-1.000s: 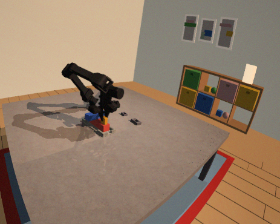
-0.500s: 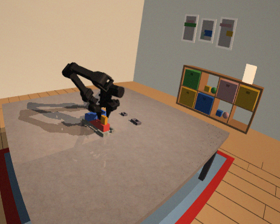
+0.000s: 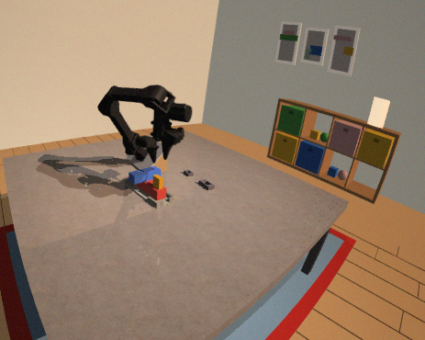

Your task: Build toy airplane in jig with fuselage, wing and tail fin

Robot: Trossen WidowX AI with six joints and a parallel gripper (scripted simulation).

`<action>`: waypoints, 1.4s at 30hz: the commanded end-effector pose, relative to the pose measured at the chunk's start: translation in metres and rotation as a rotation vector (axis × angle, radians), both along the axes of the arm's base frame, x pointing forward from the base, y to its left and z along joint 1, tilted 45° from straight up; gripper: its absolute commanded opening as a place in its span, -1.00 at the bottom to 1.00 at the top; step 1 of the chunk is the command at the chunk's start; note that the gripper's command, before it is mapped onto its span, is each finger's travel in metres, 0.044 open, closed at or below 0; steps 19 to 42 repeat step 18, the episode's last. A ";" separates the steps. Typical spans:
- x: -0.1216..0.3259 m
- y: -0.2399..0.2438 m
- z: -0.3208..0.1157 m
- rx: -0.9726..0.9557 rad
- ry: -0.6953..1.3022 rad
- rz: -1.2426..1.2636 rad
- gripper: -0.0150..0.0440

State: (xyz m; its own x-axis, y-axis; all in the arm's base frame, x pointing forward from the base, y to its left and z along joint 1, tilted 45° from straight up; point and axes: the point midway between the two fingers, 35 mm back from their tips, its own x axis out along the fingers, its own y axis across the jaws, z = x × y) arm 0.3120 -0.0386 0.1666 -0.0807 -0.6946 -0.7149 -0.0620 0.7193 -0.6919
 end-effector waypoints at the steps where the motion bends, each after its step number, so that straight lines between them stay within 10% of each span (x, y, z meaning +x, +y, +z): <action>1: 0.000 0.001 0.000 0.002 0.003 -0.005 0.39; 42: 0.001 0.000 0.001 0.002 0.002 -0.005 0.39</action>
